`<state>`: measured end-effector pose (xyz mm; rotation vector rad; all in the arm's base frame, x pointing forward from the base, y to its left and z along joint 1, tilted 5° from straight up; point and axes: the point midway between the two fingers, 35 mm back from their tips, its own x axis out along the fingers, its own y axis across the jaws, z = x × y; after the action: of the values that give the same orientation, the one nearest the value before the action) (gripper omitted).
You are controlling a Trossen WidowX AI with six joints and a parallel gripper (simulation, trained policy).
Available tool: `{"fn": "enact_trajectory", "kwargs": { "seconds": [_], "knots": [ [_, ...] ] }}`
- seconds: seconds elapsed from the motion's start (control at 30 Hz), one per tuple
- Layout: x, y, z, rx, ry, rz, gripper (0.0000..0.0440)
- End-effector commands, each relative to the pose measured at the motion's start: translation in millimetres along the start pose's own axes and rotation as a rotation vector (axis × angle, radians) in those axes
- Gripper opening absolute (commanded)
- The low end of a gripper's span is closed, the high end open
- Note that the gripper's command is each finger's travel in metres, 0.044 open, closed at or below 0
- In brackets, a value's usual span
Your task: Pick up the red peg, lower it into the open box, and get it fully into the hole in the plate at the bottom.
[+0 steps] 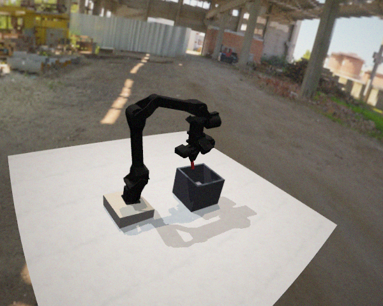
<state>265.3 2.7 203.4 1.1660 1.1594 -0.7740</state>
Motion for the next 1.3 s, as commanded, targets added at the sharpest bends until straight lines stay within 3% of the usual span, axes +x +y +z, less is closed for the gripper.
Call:
{"fn": "enact_trajectory", "kwargs": {
  "seconds": [0.0,0.57,1.27],
  "knots": [
    [4,1,7,0.006,0.006,-0.015,0.0],
    [44,3,39,0.03,0.045,-0.081,0.0],
    [105,9,49,-0.02,0.116,-0.1,0.0002]
  ]
}}
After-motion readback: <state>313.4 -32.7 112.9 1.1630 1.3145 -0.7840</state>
